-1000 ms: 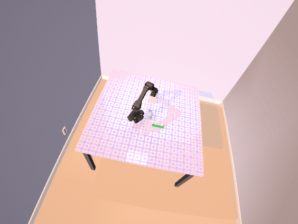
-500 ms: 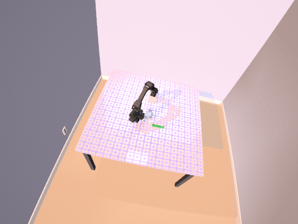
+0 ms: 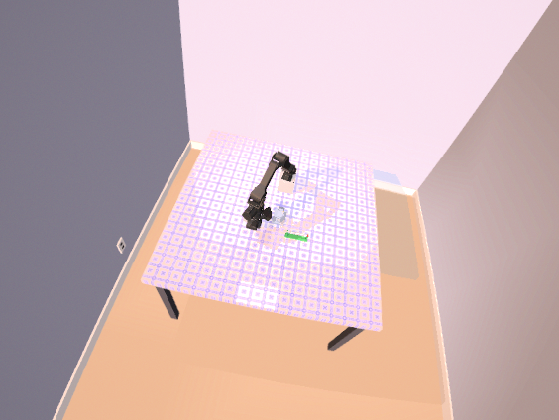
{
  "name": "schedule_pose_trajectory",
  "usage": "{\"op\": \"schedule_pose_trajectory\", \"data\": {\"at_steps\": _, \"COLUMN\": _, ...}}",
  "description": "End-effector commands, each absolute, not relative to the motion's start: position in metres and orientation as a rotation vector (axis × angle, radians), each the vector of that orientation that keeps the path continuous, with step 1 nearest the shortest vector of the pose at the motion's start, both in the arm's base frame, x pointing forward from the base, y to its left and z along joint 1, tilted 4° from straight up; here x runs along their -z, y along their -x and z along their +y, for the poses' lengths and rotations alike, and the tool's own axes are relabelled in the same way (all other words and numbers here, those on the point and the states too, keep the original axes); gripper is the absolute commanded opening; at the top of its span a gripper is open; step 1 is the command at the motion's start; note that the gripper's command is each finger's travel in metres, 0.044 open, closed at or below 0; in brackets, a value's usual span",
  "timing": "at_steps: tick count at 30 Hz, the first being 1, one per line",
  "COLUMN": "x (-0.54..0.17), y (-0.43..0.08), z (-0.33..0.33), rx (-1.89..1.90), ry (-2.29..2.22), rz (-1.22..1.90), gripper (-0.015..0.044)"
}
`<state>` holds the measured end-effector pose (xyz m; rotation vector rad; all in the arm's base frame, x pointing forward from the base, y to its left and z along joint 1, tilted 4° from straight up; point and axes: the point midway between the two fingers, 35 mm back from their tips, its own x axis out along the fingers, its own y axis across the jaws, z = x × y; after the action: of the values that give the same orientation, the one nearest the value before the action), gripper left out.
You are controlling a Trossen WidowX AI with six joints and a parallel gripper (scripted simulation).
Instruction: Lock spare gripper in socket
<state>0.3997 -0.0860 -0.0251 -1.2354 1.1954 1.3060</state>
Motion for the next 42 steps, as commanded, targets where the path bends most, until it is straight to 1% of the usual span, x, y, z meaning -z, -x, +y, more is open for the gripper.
{"op": "schedule_pose_trajectory", "data": {"at_steps": 1, "x": 0.020, "y": -0.400, "z": -0.087, "rx": -1.359, "ry": 1.309, "rz": 1.143, "gripper": 0.0000}}
{"op": "schedule_pose_trajectory", "data": {"at_steps": 22, "x": 0.019, "y": -0.392, "z": -0.088, "rx": -1.720, "ry": 1.664, "rz": 0.818, "gripper": 0.0000}}
{"op": "schedule_pose_trajectory", "data": {"at_steps": 42, "x": 0.017, "y": -0.385, "z": -0.088, "rx": -2.031, "ry": 1.970, "rz": 0.413, "gripper": 0.0000}}
